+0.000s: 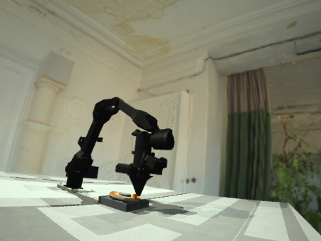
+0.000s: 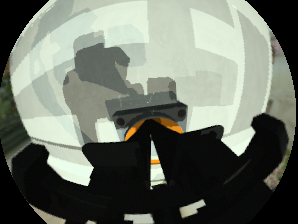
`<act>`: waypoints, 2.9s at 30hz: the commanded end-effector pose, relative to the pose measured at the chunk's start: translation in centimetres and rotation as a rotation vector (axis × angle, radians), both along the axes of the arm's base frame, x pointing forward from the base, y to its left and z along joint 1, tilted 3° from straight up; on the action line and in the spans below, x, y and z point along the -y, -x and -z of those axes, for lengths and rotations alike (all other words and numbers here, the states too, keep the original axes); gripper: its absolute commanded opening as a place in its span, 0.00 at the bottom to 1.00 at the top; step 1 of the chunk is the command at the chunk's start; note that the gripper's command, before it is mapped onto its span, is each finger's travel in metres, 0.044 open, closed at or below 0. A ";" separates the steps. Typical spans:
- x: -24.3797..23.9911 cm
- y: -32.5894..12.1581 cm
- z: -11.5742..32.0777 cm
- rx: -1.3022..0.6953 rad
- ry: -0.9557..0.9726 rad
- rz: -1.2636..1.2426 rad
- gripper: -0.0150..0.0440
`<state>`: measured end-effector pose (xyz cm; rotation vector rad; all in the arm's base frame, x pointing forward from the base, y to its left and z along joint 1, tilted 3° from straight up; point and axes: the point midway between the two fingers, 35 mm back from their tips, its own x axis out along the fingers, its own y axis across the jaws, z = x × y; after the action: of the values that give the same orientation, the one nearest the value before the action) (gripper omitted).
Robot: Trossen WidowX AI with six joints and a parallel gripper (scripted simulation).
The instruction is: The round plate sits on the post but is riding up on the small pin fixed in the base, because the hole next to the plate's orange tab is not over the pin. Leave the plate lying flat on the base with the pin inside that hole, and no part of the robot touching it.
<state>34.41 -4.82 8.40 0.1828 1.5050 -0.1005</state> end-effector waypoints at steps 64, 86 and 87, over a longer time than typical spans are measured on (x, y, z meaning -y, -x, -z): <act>1.4 0.4 0.1 -0.004 0.016 0.010 0.25; 2.6 0.9 0.2 -0.004 0.017 0.010 0.25; 2.7 1.0 0.2 -0.004 0.017 0.010 0.25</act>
<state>33.83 -6.75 8.37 0.1796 1.4996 -0.1054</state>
